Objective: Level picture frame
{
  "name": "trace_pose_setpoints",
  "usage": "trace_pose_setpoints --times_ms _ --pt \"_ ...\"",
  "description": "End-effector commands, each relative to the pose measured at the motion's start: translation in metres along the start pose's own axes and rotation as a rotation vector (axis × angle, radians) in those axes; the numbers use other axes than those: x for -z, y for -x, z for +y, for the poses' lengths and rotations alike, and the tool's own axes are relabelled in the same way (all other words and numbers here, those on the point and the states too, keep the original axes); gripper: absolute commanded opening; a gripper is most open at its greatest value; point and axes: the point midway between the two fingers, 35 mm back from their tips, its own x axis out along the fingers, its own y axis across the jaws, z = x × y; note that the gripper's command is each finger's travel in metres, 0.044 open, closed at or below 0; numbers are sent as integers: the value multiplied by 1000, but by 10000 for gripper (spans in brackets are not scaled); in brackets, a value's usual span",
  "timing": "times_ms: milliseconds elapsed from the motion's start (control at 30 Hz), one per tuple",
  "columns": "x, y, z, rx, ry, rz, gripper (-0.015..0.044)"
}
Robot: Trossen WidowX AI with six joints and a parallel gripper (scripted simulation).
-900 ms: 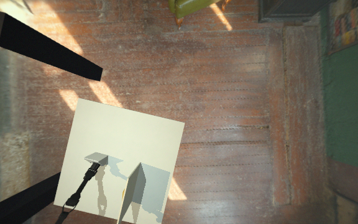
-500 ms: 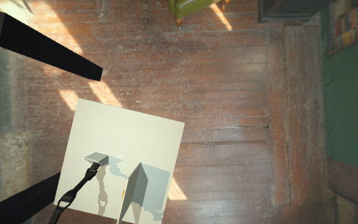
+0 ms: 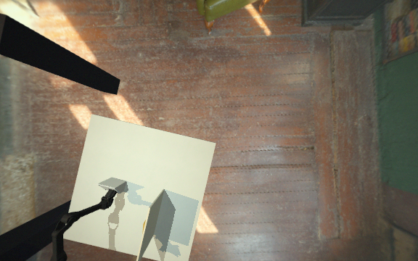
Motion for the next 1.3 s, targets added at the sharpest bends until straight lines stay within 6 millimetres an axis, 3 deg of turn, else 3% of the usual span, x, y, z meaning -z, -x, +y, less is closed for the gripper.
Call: trace_pose_setpoints --times_ms 0,133,267,400,600,900,967,1267 --pt "-7 25 -39 102 -114 -44 260" --pt "0 52 -81 219 -217 -48 260" --pt "21 82 -124 354 -305 -14 260" --pt "54 117 -164 493 -375 61 260" --pt "116 178 -203 659 -433 246 260" --pt "220 290 -229 824 -421 659 260" --pt "234 308 -230 835 -409 729 260" --pt "235 311 -230 836 -407 737 260"
